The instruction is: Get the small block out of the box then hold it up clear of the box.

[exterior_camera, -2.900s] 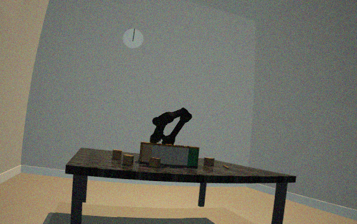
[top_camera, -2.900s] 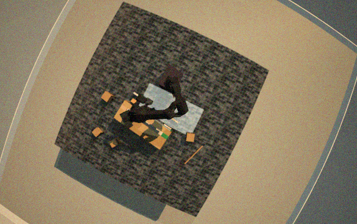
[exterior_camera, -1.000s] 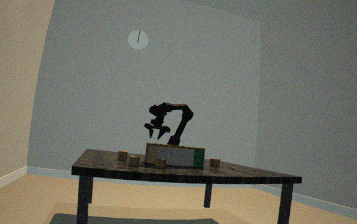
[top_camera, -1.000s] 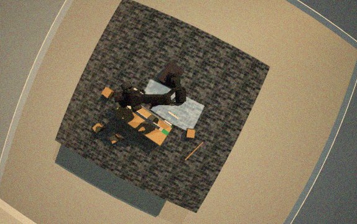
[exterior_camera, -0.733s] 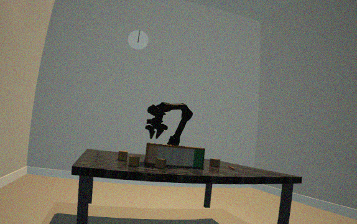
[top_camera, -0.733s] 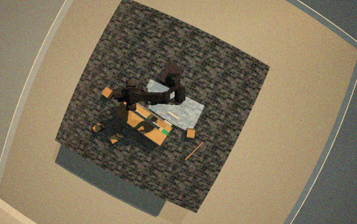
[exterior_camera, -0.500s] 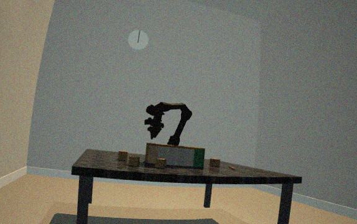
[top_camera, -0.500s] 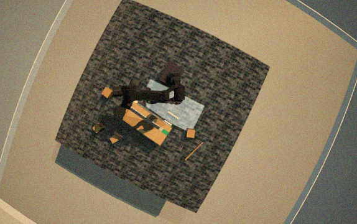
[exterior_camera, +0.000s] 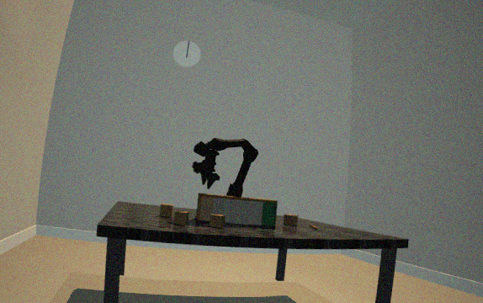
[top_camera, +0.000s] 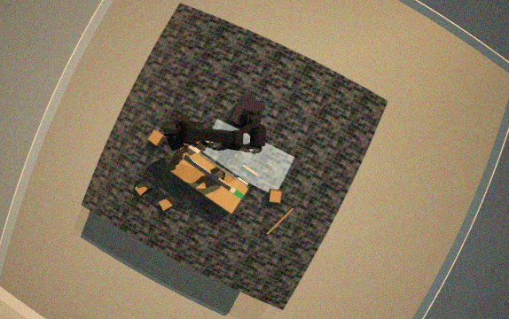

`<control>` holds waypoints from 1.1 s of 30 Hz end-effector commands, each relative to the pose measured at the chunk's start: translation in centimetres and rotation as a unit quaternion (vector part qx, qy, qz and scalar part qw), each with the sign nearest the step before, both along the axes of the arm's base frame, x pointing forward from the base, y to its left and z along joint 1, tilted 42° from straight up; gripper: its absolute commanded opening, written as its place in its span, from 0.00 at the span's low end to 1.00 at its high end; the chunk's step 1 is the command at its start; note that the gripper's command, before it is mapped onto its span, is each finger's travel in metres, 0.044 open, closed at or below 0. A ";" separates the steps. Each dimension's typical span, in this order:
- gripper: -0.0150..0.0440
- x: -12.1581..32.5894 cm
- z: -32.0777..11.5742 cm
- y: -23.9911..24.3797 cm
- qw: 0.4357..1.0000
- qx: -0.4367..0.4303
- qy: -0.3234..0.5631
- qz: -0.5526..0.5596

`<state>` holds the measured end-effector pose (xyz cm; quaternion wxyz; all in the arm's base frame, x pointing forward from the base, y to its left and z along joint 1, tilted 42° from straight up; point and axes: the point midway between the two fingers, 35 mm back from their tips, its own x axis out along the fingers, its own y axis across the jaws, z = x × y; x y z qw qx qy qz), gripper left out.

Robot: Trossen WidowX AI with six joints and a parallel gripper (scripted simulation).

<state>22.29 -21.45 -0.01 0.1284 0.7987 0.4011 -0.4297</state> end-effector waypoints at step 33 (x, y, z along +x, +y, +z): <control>0.74 -1.1 -7.6 5.0 0.863 0.205 0.234 -0.398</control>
